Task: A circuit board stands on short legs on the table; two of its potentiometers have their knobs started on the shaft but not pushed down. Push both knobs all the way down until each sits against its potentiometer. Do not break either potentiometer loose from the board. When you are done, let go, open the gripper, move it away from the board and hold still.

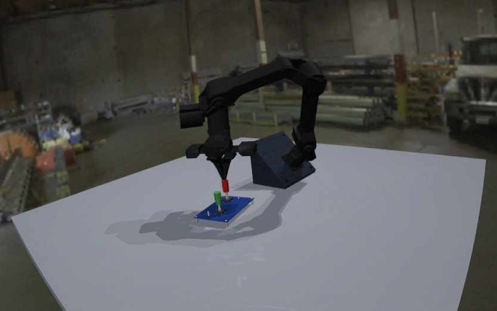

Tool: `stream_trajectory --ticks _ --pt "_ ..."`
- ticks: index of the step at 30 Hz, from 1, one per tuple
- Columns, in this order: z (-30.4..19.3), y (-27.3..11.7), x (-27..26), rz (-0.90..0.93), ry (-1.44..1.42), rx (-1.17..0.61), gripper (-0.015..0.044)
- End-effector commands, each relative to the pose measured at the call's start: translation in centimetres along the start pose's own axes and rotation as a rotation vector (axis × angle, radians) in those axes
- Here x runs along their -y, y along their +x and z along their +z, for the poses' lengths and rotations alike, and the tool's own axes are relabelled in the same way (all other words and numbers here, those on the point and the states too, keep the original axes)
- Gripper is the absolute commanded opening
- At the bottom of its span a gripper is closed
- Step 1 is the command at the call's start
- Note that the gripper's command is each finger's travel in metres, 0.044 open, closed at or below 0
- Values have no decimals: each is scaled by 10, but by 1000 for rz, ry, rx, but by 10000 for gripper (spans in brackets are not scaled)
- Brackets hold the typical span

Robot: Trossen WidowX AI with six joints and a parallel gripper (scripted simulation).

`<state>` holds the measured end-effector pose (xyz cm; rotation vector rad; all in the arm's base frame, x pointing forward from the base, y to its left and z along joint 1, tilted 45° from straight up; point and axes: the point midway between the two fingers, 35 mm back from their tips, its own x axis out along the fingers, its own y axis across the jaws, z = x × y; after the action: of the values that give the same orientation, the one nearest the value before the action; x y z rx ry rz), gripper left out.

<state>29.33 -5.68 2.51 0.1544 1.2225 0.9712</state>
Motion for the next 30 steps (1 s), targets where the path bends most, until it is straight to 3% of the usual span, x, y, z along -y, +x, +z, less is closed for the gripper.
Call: stream_trajectory --ticks 1,30 --pt "2 11 -1 15 -8 -5 0" --pt "2 20 -1 16 -8 -5 0"
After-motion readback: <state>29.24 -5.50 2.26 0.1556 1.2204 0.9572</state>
